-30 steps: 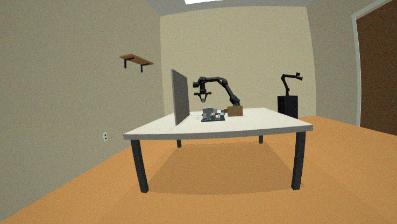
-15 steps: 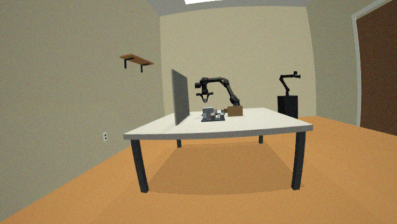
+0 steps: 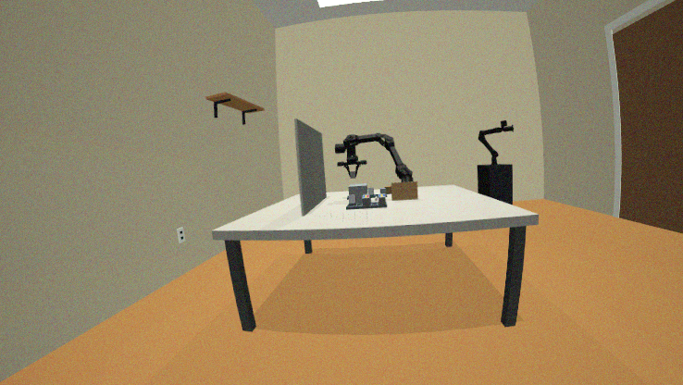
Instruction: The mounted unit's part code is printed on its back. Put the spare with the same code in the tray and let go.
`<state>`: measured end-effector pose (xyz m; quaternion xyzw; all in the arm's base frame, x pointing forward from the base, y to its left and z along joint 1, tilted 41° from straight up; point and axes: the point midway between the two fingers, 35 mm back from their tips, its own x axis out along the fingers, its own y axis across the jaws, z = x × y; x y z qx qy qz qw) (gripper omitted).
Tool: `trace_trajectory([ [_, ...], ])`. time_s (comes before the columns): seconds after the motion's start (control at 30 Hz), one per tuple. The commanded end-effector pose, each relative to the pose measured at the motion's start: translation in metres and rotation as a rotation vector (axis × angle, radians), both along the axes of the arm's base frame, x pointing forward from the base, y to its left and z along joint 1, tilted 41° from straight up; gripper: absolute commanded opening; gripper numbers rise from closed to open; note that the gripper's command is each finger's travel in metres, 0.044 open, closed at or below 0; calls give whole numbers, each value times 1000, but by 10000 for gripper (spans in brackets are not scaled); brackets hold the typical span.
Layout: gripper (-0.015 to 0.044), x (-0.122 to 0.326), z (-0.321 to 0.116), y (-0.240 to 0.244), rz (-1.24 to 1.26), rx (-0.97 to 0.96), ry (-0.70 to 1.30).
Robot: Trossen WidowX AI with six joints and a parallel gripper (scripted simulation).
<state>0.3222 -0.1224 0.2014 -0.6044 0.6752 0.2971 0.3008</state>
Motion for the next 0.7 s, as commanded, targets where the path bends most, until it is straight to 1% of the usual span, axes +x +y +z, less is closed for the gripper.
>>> trace_trajectory([
  [0.0,0,0,-3,-3,5,-4,6],
  [0.67,0,1,-15,-13,5,-3,5],
])
